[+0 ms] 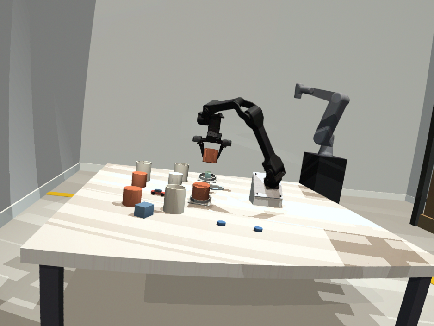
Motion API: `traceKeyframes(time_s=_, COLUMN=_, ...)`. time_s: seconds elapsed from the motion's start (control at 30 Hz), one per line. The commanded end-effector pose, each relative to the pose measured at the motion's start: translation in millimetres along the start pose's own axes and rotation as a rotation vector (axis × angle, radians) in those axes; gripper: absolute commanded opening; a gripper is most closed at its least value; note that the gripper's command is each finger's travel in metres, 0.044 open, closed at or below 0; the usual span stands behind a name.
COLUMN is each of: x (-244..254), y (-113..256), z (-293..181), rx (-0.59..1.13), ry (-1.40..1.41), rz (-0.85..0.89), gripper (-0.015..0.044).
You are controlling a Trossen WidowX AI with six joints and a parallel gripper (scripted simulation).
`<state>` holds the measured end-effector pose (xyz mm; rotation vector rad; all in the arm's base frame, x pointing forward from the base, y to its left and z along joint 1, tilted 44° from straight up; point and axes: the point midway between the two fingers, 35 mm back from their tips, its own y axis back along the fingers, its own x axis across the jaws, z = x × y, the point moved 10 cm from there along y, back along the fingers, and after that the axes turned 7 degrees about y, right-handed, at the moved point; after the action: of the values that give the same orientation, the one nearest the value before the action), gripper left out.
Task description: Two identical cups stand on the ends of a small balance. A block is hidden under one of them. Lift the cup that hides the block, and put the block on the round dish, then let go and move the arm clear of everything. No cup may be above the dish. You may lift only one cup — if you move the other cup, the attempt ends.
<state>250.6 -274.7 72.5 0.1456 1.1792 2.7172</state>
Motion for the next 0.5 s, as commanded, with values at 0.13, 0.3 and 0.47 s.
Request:
traceKeyframes(time_s=0.13, x=32, y=-15, z=-54, rx=0.019, ry=-0.005, rz=-0.005, gripper=0.0)
traceKeyframes(time_s=0.3, x=62, y=-31, z=-92, rx=0.026, ry=-0.006, rz=-0.005, gripper=0.0)
traceKeyframes(time_s=0.47, x=95, y=-50, z=-124, rx=0.028, ry=-0.006, rz=-0.004, gripper=0.0)
